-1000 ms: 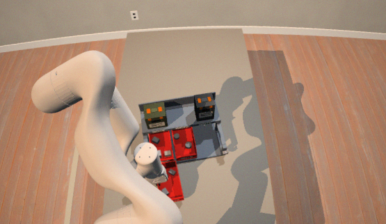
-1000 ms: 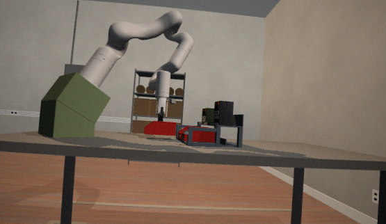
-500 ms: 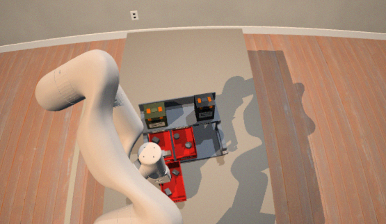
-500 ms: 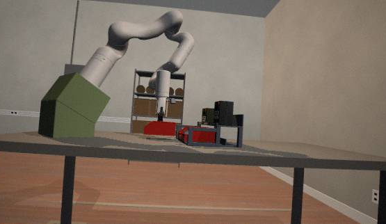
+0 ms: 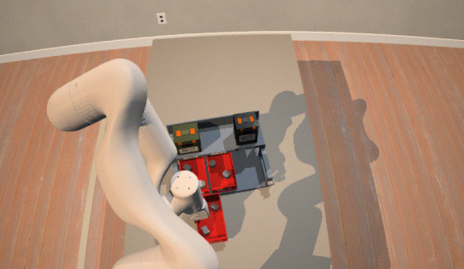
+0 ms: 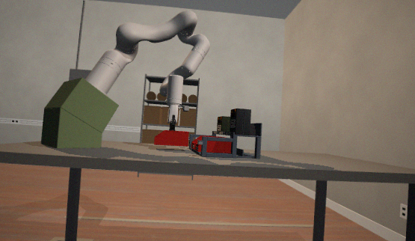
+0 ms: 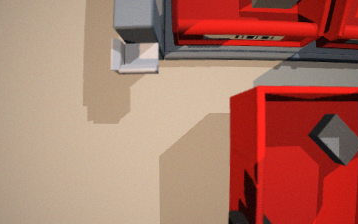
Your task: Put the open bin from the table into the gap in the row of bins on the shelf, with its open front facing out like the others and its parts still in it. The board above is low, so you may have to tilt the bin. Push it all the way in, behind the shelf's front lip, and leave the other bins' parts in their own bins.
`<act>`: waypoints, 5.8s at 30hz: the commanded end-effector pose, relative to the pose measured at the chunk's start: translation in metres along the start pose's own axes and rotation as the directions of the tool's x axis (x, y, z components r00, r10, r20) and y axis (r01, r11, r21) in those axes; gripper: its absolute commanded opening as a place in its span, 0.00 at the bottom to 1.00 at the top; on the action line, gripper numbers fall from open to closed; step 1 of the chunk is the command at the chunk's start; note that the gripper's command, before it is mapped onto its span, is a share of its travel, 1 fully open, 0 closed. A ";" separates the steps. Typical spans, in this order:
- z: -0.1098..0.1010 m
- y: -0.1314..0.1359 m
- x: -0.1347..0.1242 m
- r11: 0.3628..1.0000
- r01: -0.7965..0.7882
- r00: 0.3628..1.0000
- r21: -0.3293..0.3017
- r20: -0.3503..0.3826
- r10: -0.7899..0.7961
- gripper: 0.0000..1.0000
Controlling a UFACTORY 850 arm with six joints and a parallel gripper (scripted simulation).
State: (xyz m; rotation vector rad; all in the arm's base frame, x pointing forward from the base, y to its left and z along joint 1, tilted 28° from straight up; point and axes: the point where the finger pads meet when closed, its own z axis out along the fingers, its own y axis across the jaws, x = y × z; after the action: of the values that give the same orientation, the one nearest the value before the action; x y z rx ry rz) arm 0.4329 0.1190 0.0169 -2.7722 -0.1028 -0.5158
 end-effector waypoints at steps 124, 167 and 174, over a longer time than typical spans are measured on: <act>0.001 0.107 -0.011 1.000 0.001 1.000 0.000 -0.001 -0.001 0.00; 0.002 0.149 -0.015 1.000 0.001 1.000 0.000 -0.001 -0.001 0.00; 0.002 0.152 -0.016 1.000 0.001 1.000 0.000 -0.001 -0.001 0.00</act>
State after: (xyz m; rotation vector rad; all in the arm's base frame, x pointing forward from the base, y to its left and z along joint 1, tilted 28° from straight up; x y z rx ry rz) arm 0.4380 -0.0237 -0.0353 -2.7718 -0.1033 -0.5162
